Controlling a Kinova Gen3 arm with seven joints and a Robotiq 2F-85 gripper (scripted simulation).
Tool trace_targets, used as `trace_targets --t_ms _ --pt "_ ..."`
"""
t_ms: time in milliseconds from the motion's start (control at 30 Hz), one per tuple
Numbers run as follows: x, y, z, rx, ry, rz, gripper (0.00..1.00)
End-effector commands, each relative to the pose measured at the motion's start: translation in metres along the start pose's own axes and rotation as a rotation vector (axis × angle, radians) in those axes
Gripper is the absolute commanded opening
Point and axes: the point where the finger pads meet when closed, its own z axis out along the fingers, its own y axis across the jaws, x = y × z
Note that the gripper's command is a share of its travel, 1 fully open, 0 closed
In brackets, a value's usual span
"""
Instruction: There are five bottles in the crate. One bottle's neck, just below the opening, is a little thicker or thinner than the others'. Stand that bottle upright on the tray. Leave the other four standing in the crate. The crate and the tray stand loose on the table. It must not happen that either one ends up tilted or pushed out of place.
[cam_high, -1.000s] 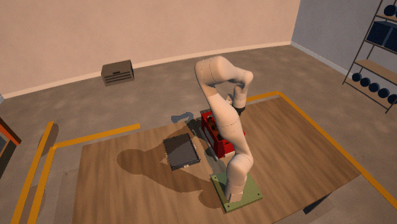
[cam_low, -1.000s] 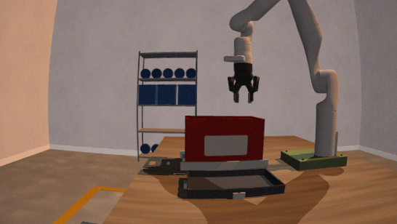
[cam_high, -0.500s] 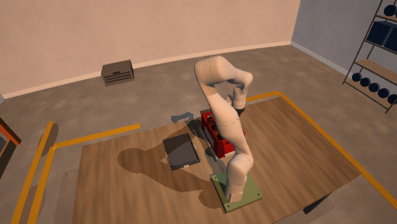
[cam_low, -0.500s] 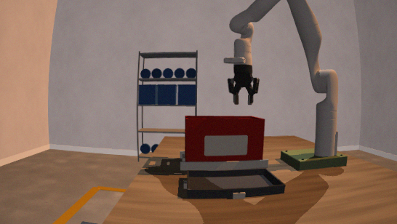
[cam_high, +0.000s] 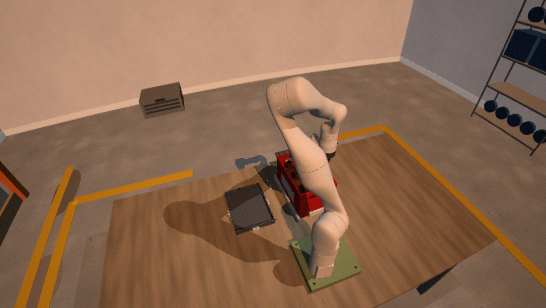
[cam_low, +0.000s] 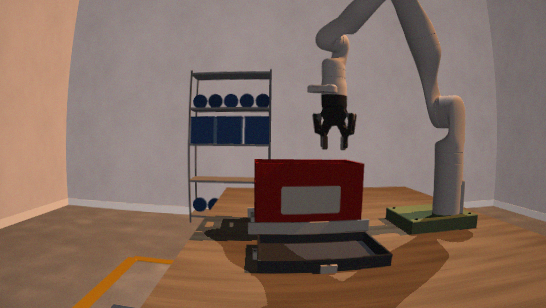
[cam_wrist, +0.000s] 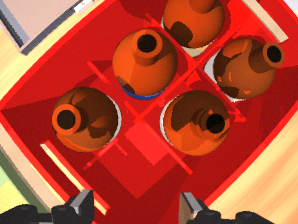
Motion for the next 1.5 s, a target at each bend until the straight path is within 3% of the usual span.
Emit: trace_targets --t_ms 0,533,1467 --pt "-0.003 0.000 0.003 0.003 -0.004 0.007 0.64" --pt "-0.003 0.000 0.018 0.003 -0.004 0.007 0.64" --pt "-0.003 0.000 0.020 0.003 -0.004 0.007 0.64"
